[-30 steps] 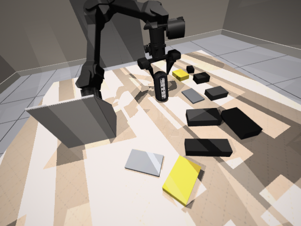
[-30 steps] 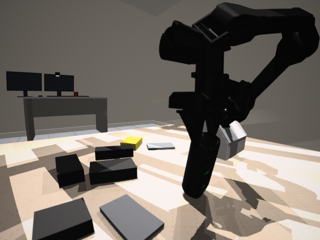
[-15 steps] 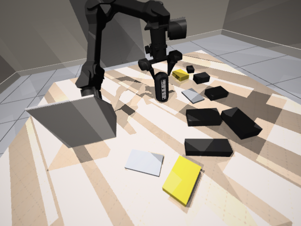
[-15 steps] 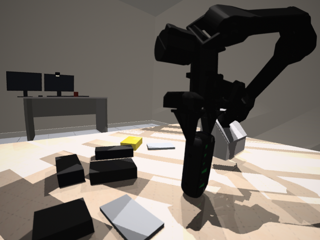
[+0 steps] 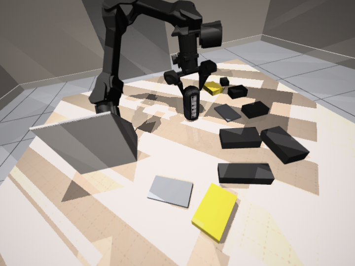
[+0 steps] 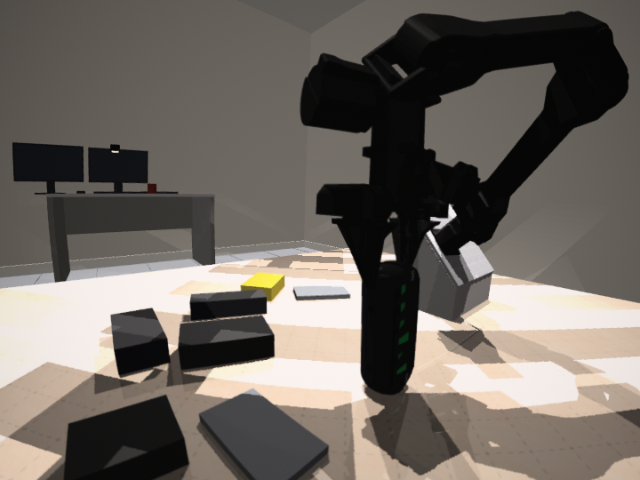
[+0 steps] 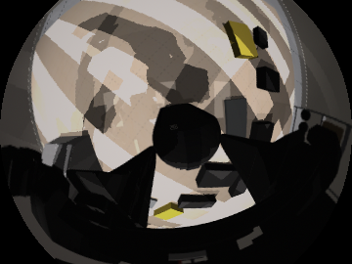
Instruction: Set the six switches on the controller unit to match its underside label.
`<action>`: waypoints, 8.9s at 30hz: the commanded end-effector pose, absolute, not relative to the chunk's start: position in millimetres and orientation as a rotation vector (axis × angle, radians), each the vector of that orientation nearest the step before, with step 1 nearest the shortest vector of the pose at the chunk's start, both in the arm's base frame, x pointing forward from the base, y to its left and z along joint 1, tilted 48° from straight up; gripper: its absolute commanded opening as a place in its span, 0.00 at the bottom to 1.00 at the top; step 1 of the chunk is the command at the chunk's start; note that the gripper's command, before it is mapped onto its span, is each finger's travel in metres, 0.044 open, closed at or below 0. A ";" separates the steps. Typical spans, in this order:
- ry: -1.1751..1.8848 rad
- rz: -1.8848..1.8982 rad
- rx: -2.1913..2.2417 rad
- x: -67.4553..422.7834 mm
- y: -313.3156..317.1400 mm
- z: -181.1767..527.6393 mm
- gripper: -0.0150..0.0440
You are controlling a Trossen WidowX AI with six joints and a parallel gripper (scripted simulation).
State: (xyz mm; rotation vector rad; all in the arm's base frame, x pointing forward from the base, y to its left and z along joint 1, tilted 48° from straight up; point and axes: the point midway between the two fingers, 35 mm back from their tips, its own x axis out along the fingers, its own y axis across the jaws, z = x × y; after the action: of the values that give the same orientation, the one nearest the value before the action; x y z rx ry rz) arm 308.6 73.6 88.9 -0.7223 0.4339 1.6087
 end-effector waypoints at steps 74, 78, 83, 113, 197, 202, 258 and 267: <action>0.439 1.619 -0.723 319.1 49.1 29.7 0.83; 0.439 1.619 -0.723 319.6 48.3 26.7 0.83; 0.439 1.619 -0.723 320.2 47.4 23.0 0.83; 0.439 1.619 -0.724 323.5 44.0 0.4 0.83; 0.438 1.619 -0.724 328.5 56.2 -61.9 0.83; 0.438 1.619 -0.724 328.6 57.9 -65.3 0.83; 0.441 1.622 -0.732 318.1 75.3 -9.6 1.00; 0.441 1.622 -0.732 318.1 75.3 -9.6 1.00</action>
State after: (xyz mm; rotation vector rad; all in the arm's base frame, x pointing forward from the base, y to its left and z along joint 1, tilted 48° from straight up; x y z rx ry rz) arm 318.1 75.6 -11.4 -0.7342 0.4394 1.6255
